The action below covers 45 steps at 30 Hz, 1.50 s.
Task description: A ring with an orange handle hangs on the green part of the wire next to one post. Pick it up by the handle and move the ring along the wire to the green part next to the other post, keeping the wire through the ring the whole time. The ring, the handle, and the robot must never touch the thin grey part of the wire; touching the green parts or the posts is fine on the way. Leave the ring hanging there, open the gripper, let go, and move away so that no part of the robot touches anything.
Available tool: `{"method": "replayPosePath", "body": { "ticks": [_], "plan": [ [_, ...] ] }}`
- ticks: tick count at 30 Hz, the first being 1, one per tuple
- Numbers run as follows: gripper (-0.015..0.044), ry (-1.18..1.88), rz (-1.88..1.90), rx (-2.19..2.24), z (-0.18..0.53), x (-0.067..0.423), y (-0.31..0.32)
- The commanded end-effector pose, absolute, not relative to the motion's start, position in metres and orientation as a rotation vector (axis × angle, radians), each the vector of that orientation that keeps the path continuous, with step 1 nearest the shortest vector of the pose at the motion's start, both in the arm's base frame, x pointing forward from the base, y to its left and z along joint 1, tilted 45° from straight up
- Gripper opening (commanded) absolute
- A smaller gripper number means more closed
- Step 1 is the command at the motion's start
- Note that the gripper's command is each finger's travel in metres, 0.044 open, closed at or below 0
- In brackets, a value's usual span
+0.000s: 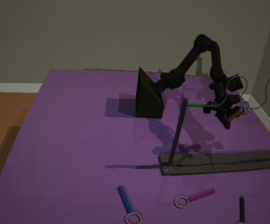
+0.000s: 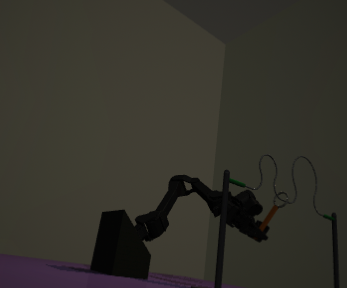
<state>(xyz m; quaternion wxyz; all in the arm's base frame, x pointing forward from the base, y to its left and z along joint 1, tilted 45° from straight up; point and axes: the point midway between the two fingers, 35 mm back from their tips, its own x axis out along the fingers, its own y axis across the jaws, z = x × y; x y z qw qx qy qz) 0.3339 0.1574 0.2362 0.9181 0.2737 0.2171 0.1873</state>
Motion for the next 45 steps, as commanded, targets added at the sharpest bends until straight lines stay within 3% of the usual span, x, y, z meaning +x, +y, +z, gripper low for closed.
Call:
{"method": "replayPosePath", "body": {
  "ticks": [1, 45],
  "plan": [
    [-0.015, 0.447, 0.375, 0.506, 0.231, 0.334, 0.149],
    [-0.015, 0.44, 0.102, -0.485, 0.228, 0.353, 0.007]
  ]
}}
